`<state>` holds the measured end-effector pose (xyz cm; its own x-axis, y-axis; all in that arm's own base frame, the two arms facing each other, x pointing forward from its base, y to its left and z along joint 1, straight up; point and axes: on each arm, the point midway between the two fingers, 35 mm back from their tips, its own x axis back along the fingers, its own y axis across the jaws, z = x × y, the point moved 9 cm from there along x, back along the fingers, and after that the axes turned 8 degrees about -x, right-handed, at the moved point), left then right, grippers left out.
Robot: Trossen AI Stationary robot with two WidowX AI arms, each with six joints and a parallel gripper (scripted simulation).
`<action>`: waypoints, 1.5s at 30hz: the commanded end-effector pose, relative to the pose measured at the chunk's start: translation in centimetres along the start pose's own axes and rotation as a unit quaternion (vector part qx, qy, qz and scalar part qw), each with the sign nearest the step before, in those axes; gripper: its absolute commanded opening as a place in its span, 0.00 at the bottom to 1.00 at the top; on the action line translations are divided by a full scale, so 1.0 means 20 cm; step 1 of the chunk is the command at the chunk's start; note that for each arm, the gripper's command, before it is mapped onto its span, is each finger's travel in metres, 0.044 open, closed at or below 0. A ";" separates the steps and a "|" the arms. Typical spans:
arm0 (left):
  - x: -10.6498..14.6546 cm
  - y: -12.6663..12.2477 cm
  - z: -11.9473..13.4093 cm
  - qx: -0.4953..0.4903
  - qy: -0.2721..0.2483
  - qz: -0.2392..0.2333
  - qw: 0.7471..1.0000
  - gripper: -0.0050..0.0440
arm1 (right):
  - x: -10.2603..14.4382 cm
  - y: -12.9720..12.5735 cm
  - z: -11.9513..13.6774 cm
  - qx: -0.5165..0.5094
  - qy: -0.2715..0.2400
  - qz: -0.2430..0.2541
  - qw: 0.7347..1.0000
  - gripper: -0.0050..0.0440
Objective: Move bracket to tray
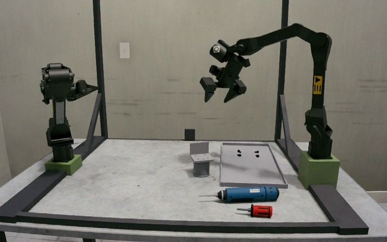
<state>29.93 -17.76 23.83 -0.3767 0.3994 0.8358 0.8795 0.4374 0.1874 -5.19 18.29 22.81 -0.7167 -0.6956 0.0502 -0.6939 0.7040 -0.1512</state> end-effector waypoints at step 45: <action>-0.08 0.35 0.52 0.377 0.130 -0.119 0.910 1.00 | -0.58 -0.55 -0.29 -0.023 0.122 0.149 0.981 1.00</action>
<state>33.10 -6.97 17.50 -0.3325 0.0651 0.9409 0.3192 0.9465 0.0473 8.04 19.91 27.72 -0.8730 -0.4338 0.2229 -0.4744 0.8615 -0.1812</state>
